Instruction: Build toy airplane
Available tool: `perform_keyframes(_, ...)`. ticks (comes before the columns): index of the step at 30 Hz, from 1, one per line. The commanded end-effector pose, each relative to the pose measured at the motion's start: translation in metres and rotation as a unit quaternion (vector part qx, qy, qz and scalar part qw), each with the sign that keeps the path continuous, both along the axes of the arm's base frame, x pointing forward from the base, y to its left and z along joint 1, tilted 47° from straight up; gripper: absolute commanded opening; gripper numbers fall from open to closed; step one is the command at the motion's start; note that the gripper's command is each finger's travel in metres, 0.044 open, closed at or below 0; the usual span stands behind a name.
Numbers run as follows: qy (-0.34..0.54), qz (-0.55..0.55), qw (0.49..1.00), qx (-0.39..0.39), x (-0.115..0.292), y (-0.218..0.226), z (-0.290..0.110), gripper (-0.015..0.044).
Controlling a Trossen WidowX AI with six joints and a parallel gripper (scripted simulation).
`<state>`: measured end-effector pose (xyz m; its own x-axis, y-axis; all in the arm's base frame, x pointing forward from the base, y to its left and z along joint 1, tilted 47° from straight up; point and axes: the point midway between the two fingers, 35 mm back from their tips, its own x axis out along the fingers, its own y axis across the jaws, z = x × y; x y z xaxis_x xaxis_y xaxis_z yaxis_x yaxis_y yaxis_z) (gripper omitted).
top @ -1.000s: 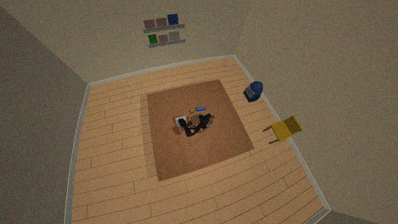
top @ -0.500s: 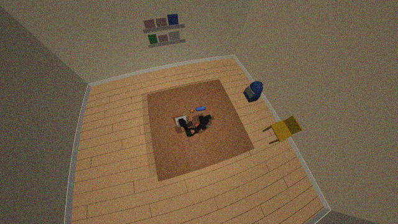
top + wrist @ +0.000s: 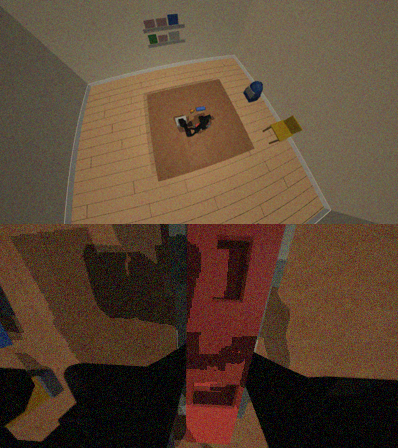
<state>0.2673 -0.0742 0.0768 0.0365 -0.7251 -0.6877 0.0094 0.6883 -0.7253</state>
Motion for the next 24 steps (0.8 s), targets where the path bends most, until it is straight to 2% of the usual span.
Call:
perform_keyframes(1,-0.001,0.0,1.0,0.0,0.0,0.0,0.0,0.0214)
perform_keyframes(10,-0.001,0.0,1.0,0.0,0.0,0.0,0.0,0.044)
perform_keyframes(16,0.0,0.0,1.0,0.002,0.002,0.008,0.006,0.044)
perform_keyframes(21,0.004,0.003,1.0,0.003,0.0,0.063,0.055,0.044)
perform_keyframes(24,0.004,0.003,1.0,-0.001,-0.004,0.078,0.072,0.044)
